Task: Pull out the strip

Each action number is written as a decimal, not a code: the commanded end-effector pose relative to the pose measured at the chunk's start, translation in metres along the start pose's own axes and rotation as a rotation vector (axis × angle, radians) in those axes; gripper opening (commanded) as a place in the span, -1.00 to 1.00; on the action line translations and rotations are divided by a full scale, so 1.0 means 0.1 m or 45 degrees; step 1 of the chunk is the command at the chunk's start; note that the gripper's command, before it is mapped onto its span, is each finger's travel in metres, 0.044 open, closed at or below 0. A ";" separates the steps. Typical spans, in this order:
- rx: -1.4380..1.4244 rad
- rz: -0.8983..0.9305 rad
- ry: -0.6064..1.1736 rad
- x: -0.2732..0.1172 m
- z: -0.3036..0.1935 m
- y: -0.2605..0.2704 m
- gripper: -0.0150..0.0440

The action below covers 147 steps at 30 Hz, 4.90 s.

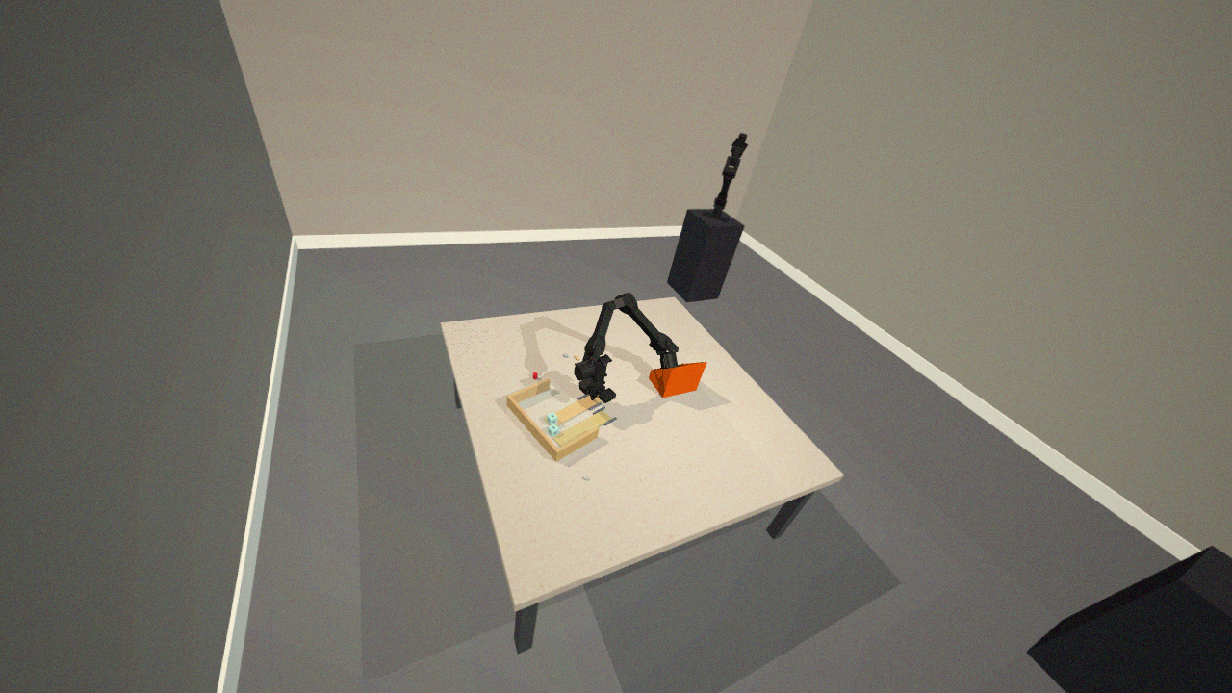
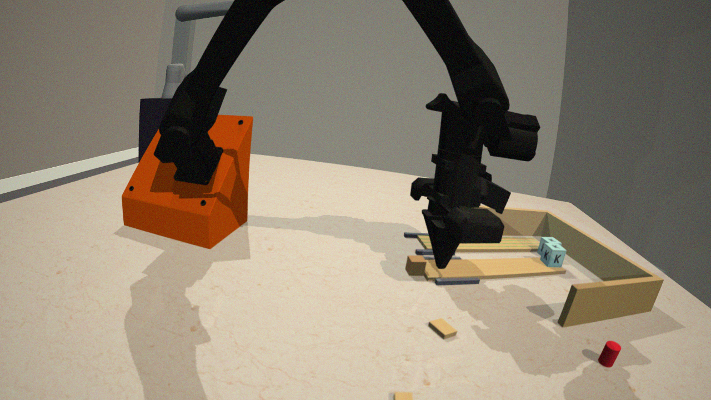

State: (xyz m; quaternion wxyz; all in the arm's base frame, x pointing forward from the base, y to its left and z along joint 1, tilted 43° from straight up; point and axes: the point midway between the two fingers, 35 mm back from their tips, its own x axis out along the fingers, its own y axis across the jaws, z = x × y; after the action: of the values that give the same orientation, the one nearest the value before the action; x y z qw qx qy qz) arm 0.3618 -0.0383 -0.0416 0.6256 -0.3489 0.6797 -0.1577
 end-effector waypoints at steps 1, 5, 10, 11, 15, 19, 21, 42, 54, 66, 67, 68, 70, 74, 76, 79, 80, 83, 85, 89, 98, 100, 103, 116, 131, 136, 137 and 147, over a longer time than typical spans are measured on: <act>-0.011 -0.003 0.018 0.04 -0.11 0.00 -0.49; -0.011 -0.003 0.019 0.04 -0.17 0.00 -0.49; -0.012 -0.003 0.019 0.04 -0.25 0.00 -0.49; -0.012 -0.003 0.019 0.04 -0.27 0.00 -0.49; -0.012 -0.003 0.020 0.04 -0.33 0.00 -0.49; -0.013 -0.003 0.020 0.04 -0.39 0.00 -0.49; -0.013 -0.003 0.020 0.05 -0.42 0.00 -0.49; -0.015 -0.003 0.023 0.05 -0.74 0.01 -0.49; -0.016 -0.003 0.024 0.04 -0.92 0.01 -0.49; -0.017 -0.003 0.025 0.04 -1.10 0.01 -0.49; -0.017 -0.003 0.025 0.04 -1.11 0.01 -0.49; -0.017 -0.003 0.025 0.04 -1.13 0.02 -0.49; -0.017 -0.003 0.025 0.04 -1.15 0.02 -0.49; -0.018 -0.003 0.026 0.04 -1.21 0.02 -0.49; -0.018 -0.003 0.026 0.04 -1.24 0.02 -0.49; -0.018 -0.003 0.026 0.04 -1.29 0.02 -0.49; -0.018 -0.003 0.026 0.04 -1.31 0.02 -0.49; -0.018 -0.003 0.027 0.04 -1.35 0.02 -0.49; -0.019 -0.003 0.027 0.04 -1.38 0.02 -0.49; -0.019 -0.003 0.027 0.04 -1.45 0.02 -0.49; -0.020 -0.003 0.028 0.04 -1.56 0.02 -0.49; -0.020 -0.003 0.028 0.04 -1.56 0.02 -0.49; -0.020 -0.003 0.028 0.04 -1.56 0.02 -0.49; -0.020 -0.003 0.028 0.04 -1.56 0.02 -0.49; -0.020 -0.003 0.028 0.04 -1.56 0.02 -0.49; -0.017 0.002 0.019 -0.32 -1.46 0.02 -0.49; -0.019 0.001 0.025 -0.39 -1.46 0.02 -0.49; 0.159 -0.002 0.025 -0.40 -1.23 0.01 -0.05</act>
State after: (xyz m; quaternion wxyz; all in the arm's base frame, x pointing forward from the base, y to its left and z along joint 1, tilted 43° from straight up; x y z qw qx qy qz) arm 0.2281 -0.0421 0.0090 0.6260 -0.3324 0.6820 -0.1803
